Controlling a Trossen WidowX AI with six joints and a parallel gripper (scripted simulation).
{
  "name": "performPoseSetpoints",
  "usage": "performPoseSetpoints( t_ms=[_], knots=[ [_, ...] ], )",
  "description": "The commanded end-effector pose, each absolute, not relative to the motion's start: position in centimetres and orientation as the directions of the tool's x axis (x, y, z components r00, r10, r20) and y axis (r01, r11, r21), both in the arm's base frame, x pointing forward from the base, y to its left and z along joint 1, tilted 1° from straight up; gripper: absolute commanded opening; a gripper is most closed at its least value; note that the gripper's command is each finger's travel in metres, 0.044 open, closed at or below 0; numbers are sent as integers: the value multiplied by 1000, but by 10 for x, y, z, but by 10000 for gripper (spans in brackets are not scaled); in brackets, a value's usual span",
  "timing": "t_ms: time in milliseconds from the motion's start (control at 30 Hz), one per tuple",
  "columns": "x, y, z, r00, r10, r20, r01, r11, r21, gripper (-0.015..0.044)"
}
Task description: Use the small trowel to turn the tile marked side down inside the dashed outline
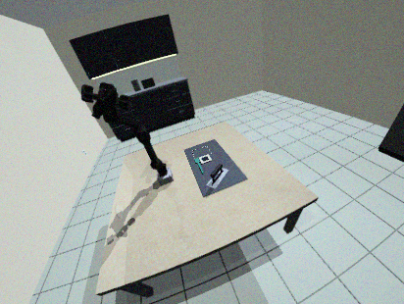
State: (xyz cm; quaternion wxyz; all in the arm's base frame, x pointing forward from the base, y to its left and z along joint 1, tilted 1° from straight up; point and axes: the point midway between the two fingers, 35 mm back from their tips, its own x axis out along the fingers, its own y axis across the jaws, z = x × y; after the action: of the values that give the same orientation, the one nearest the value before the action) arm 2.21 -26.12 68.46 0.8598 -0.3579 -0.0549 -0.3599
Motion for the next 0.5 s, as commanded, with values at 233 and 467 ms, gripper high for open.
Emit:
performPoseSetpoints(
  t_ms=[233, 467],
  knots=[
    [22, -261, 685, 735, -580, 352, 658, 485, -576, 100],
    [26, -280, 679, 733, -574, 365, 668, 511, -541, 270]
  ],
)
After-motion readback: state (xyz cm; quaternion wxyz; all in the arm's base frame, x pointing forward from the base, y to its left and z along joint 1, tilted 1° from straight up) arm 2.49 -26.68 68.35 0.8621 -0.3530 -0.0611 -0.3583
